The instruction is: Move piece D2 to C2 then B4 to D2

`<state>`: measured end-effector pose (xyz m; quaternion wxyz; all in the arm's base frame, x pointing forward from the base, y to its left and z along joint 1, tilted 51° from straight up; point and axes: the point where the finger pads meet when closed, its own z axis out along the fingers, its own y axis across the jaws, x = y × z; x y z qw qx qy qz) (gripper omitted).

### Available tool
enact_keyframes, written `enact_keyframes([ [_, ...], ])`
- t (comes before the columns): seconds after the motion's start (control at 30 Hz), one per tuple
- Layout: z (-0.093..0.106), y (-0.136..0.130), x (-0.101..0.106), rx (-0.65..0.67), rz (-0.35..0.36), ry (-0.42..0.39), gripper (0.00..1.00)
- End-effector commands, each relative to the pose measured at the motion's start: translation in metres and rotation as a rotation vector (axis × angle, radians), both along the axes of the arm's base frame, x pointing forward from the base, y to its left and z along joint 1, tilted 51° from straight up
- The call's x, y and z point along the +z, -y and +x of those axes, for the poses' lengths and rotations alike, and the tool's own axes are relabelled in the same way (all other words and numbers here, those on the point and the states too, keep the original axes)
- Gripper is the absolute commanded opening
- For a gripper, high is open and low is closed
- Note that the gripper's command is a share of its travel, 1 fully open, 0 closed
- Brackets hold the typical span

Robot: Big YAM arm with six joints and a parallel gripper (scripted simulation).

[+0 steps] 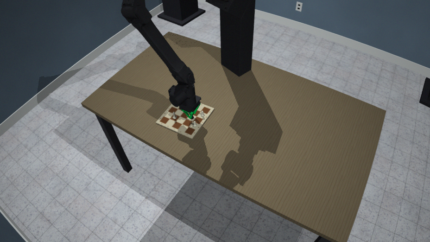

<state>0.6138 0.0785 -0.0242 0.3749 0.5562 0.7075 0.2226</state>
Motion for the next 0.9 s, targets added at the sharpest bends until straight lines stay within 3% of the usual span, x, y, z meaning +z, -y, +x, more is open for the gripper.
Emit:
enact_keyframes([
  [0.0,-0.001,0.005,-0.009,0.002,-0.010,-0.007,0.35],
  [0.2,-0.002,0.005,-0.010,0.002,-0.010,-0.010,0.35],
  [0.27,-0.011,0.004,-0.015,0.004,-0.013,-0.028,0.35],
  [0.33,-0.011,-0.002,0.007,0.009,-0.005,0.001,0.35],
  [0.87,-0.065,-0.013,0.046,0.008,0.003,-0.006,0.35],
])
